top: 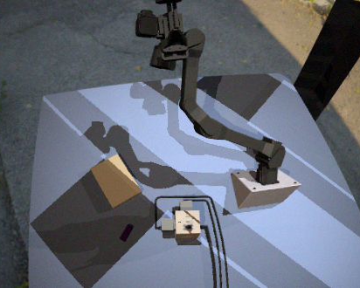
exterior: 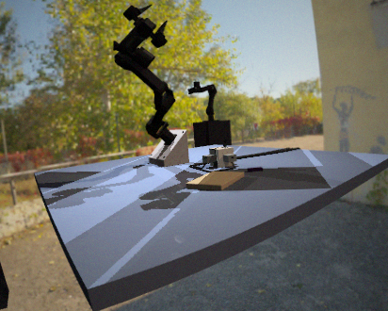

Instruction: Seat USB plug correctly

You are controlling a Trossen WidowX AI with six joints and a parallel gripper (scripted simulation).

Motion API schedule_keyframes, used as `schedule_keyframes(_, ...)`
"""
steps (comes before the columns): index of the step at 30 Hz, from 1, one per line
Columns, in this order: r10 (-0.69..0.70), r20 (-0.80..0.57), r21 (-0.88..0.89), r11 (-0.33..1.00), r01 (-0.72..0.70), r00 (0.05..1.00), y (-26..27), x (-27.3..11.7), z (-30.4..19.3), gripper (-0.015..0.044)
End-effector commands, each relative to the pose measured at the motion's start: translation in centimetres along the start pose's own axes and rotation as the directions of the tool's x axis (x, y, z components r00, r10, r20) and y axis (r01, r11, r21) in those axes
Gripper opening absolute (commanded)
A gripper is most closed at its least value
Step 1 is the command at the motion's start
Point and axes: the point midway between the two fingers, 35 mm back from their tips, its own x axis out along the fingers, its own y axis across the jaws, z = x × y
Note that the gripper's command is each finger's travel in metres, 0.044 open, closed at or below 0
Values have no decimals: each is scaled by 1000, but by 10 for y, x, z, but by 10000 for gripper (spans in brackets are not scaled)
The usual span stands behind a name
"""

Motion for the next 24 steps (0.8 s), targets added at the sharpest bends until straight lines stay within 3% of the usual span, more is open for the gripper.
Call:
schedule_keyframes(1, 3, -1, -1, 1000, -3, 1000, 1, 1, -1, 426)
schedule_keyframes(3, 28, -17, -17, 999, -29, 999, 10, 14, -16, 440)
schedule_keyframes(5, 64, -105, -106, 992, -75, 992, 32, 35, -61, 440)
schedule_keyframes(9, 125, -94, -231, 962, -144, 988, 55, 31, -88, 440)
schedule_keyframes(14, 217, -263, -298, 908, -293, 940, 88, 42, -172, 440)
schedule_keyframes(18, 294, -275, -361, 851, -381, 916, 102, 35, -196, 440)
schedule_keyframes(20, 342, -384, -382, 787, -485, 858, 119, 24, -246, 440)
schedule_keyframes(24, 416, -460, -459, 645, -611, 784, 133, -5, -291, 440)
